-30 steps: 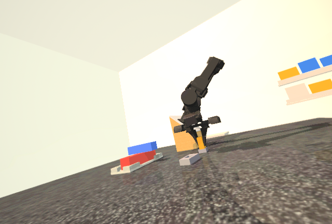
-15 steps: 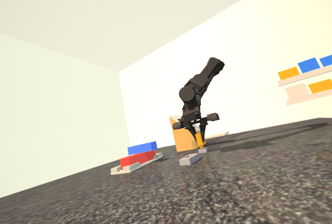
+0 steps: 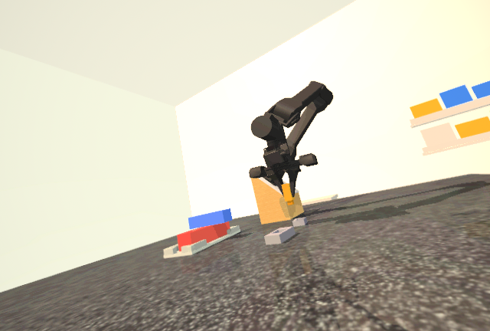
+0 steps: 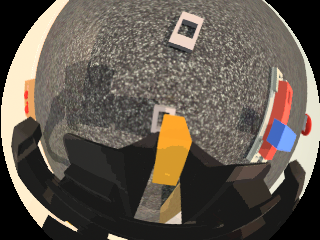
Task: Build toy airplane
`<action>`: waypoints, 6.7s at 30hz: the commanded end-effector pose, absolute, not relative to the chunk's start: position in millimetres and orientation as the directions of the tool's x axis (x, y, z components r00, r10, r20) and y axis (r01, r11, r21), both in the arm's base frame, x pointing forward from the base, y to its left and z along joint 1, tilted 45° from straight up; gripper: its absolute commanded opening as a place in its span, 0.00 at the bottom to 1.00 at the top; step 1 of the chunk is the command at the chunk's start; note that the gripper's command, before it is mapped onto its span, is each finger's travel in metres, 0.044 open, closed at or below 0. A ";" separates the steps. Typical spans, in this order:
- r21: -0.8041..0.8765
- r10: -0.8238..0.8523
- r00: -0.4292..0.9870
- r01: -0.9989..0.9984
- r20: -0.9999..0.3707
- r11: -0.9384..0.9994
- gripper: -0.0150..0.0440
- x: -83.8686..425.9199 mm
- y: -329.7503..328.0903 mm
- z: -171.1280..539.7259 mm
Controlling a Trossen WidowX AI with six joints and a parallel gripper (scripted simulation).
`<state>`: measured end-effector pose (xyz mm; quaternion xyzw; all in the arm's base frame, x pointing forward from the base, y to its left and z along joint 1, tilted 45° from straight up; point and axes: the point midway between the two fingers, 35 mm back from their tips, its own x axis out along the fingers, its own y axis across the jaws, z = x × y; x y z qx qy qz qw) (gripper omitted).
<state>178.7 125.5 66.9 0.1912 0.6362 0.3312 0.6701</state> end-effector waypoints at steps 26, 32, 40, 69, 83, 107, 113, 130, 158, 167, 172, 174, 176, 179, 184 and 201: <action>0.701 0.706 -0.048 -0.187 -0.706 0.688 0.25 176.5 73.1 127.4; 0.700 0.705 -0.048 -0.184 -0.707 0.690 0.25 188.6 68.1 123.8; 0.698 0.705 -0.041 -0.186 -0.708 0.691 0.25 207.1 60.0 116.2; 0.695 0.700 -0.036 -0.173 -0.713 0.698 0.25 266.7 25.9 75.6; 0.694 0.699 -0.036 -0.164 -0.714 0.701 0.25 290.4 7.7 48.1; 0.695 0.698 -0.038 -0.149 -0.715 0.703 0.25 321.0 -24.3 -10.3; 0.696 0.699 -0.038 -0.145 -0.714 0.704 0.25 326.3 -32.0 -26.8; 0.698 0.700 -0.040 -0.134 -0.713 0.703 0.25 335.6 -52.7 -77.2; 0.699 0.700 -0.040 -0.133 -0.713 0.703 0.36 336.2 -54.7 -82.0; 0.699 0.700 -0.040 -0.133 -0.713 0.703 0.36 336.3 -47.8 -89.9; 0.699 0.701 -0.040 -0.133 -0.712 0.703 0.36 336.1 -42.1 -95.7; 0.699 0.701 -0.040 -0.133 -0.712 0.703 0.36 335.9 -39.8 -98.0; 0.699 0.701 -0.040 -0.133 -0.712 0.703 0.36 335.7 -37.5 -100.3; 0.699 0.701 -0.040 -0.134 -0.712 0.702 0.36 335.4 -34.1 -103.7; 0.700 0.702 -0.040 -0.134 -0.712 0.702 0.36 334.7 -28.4 -109.2; 0.697 0.699 -0.043 -0.138 -0.713 0.703 0.30 334.8 -27.8 -109.6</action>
